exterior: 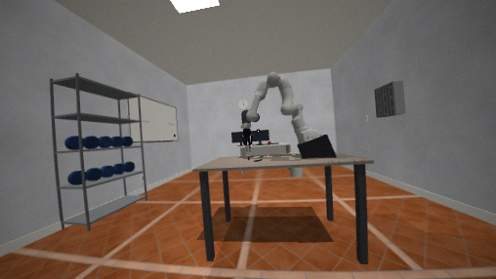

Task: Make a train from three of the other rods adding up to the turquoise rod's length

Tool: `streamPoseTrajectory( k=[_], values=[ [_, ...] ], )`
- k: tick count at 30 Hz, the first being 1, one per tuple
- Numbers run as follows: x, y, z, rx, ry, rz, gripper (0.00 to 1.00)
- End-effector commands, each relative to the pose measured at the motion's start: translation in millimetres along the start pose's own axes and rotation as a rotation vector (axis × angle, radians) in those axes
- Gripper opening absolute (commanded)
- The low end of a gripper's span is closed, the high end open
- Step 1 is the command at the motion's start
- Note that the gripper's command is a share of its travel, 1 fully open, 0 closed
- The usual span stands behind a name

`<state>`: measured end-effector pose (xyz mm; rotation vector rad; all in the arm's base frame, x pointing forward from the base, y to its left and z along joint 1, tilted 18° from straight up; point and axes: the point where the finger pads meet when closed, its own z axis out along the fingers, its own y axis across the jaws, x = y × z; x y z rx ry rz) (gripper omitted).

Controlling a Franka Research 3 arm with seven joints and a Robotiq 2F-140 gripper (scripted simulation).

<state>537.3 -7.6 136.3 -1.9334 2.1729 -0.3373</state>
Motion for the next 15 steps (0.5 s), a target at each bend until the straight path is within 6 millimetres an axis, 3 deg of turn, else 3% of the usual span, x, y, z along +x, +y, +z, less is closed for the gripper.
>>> streamPoseTrajectory(
  k=[1, 15],
  values=[
    [-0.1, -1.2, 1.6, 0.002, 0.0, -0.002, 0.15],
    [0.1, -1.3, 16.0, 0.002, 0.0, -0.002, 0.15]
  ],
)
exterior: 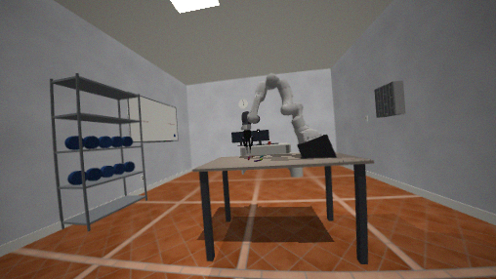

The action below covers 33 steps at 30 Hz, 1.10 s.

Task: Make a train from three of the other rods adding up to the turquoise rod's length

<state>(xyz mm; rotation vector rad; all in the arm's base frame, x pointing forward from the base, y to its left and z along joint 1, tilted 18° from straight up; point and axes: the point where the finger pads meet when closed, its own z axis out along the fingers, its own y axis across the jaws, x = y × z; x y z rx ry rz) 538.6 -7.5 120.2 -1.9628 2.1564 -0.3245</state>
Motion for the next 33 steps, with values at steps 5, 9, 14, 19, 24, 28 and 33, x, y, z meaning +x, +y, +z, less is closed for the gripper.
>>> streamPoseTrajectory(
  k=[5, 9, 14, 19, 24, 28, 33],
  values=[
    [0.5, -5.1, 8.1, 0.013, 0.005, 0.02, 0.15],
    [0.7, -5.2, 14.5, 0.013, 0.005, 0.02, 0.15],
    [0.8, -5.3, 21.7, 0.013, 0.005, 0.02, 0.15],
    [0.9, -5.4, 25.3, 0.013, 0.005, 0.02, 0.15],
    [1.0, -5.4, 30.0, 0.013, 0.005, 0.02, 0.15],
    [1.0, -5.5, 32.3, 0.013, 0.005, 0.02, 0.15],
    [1.0, -5.5, 33.3, 0.013, 0.005, 0.02, 0.15]
  ],
)
